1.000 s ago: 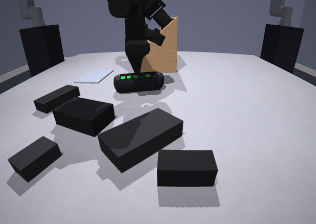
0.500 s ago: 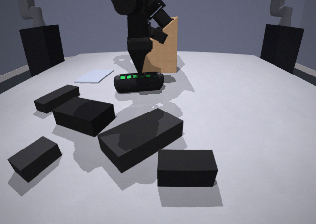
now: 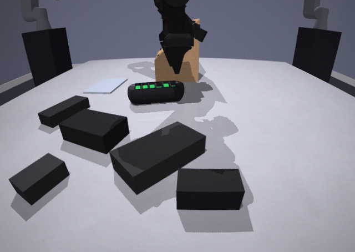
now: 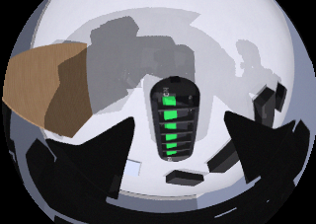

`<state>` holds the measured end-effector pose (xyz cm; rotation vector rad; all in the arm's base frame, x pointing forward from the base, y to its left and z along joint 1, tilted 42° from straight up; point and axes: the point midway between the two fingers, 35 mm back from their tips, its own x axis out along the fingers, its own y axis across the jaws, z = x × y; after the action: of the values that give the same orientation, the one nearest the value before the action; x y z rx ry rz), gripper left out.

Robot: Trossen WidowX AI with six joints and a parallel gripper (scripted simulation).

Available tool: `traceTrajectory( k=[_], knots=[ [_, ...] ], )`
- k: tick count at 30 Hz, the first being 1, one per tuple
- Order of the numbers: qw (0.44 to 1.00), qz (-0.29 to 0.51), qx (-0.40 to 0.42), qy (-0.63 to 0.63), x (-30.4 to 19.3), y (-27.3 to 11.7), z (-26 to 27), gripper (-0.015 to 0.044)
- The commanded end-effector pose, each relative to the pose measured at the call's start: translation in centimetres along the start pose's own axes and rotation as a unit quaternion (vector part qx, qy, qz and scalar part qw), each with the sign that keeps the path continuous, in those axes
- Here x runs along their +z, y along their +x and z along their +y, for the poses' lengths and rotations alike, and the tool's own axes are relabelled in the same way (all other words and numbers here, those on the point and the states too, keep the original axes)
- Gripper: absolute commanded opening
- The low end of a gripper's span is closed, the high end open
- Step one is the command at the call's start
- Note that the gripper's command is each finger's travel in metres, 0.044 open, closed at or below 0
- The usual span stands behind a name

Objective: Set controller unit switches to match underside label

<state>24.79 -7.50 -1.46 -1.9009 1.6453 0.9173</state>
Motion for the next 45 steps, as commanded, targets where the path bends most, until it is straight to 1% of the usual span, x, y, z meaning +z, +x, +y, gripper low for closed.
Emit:
traceTrajectory(
  k=[1, 34, 37, 45],
  knots=[
    [1.0, -0.003, 0.004, -0.003, 0.3, 0.7, 0.1, 0.044],
    [1.0, -0.003, 0.004, -0.004, 0.3, 5.7, 0.2, 0.044],
    [1.0, -0.003, 0.004, -0.004, 0.3, 5.7, 0.2, 0.0361],
    [1.0, -0.003, 0.004, -0.004, 0.3, 5.7, 0.2, 0.0308]
  ],
)
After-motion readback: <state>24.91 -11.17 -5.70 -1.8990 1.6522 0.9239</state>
